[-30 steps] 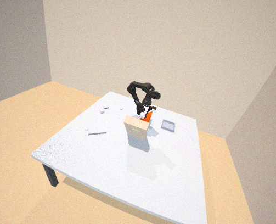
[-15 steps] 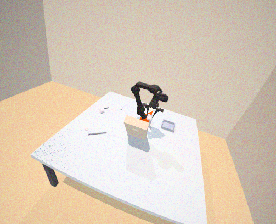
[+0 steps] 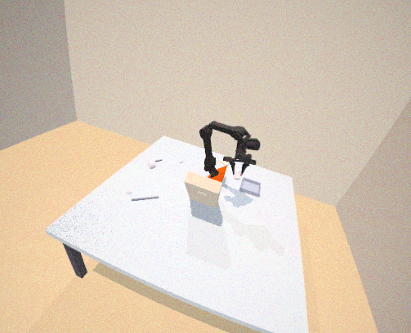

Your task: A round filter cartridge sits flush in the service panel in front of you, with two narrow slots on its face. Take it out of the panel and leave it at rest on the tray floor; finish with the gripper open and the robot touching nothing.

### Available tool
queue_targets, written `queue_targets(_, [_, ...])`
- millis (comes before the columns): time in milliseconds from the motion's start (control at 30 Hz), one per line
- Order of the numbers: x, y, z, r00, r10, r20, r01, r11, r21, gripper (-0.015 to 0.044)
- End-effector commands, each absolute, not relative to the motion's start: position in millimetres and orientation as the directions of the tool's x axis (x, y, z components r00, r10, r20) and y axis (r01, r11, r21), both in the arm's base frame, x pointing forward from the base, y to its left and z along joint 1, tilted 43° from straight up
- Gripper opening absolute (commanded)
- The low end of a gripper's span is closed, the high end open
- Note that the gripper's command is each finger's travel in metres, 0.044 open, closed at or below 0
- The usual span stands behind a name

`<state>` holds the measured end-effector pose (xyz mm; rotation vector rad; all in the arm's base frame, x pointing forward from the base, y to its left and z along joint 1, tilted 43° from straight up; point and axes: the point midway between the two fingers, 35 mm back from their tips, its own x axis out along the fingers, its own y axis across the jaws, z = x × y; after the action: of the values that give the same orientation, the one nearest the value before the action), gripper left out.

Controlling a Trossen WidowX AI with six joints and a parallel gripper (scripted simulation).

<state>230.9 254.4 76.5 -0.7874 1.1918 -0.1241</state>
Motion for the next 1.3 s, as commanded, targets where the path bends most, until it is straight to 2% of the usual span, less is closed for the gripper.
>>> queue_targets(0, [210.0,272.1,57.8,0.358,-0.431,-0.828,-0.465,0.687,-0.559,0.0])
queue_targets(367, [139.6,327.7,12.6,0.206,-0.256,-0.944,-0.853,0.427,-0.302,0.0])
queue_targets(600, [130.6,331.1,6.9,0.189,-0.242,-0.952,-0.877,0.395,-0.274,0.0])
queue_targets(1267, [7.3,305.3,-77.7,-0.022,-0.183,-0.983,-0.996,0.093,0.005,0.0])
